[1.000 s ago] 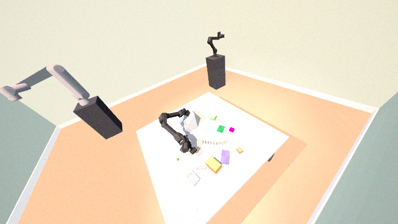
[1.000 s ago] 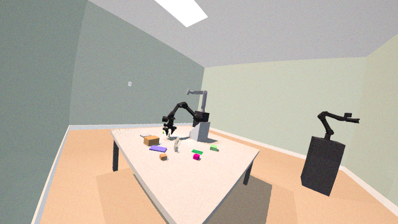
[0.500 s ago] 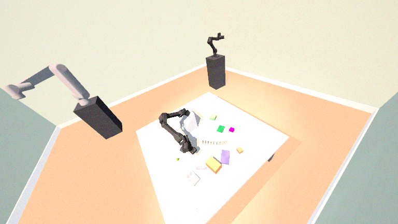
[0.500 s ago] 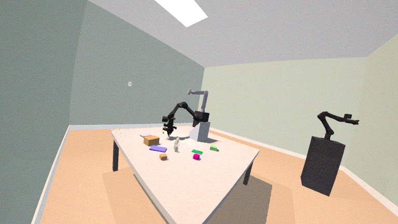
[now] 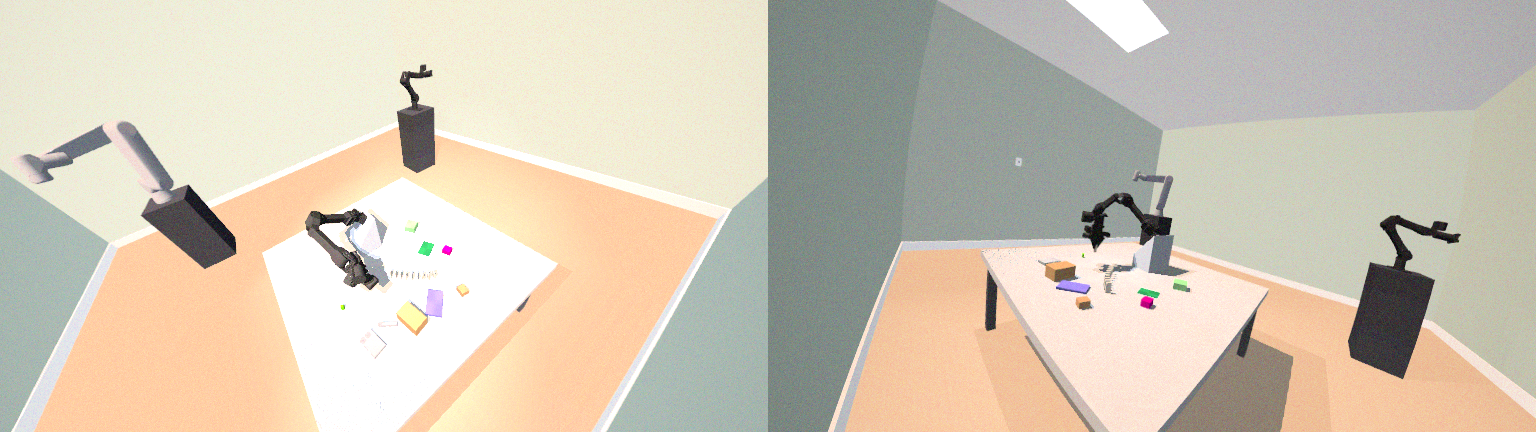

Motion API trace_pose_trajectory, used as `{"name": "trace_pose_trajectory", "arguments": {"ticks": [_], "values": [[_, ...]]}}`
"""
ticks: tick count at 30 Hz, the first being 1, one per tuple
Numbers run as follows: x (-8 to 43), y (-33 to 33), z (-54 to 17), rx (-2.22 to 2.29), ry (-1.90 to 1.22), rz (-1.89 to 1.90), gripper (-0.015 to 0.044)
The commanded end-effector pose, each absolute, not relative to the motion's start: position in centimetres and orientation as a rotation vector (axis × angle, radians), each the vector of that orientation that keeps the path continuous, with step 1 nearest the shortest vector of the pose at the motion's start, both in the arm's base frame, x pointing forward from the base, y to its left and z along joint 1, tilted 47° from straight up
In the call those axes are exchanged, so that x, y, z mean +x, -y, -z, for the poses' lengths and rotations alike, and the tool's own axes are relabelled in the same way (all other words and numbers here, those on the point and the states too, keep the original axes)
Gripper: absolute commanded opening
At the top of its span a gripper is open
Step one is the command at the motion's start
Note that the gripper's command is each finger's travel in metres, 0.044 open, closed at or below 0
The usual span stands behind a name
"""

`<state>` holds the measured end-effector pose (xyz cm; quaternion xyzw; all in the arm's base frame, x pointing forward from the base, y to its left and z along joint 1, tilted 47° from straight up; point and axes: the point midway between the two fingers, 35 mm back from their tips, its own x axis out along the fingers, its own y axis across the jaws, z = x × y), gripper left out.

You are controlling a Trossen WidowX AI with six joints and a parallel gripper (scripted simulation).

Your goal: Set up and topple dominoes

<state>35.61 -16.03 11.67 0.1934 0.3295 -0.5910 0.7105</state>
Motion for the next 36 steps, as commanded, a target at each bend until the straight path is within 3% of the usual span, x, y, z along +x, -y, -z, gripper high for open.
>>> {"name": "trace_pose_trajectory", "arguments": {"ticks": [1,9,18,26,36], "values": [[34.5,12.8,-15.3,0.417,-0.72,1.326,0.0107],[34.3,11.9,-15.3,0.352,-0.771,1.296,0.0107],[33.2,6.7,-9.6,-0.516,-1.349,0.701,0.0107],[31.0,3.1,-5.5,-1.21,-1.626,0.07,0.0107],[30.9,2.9,-5.3,-1.247,-1.635,0.033,0.0107]]}}
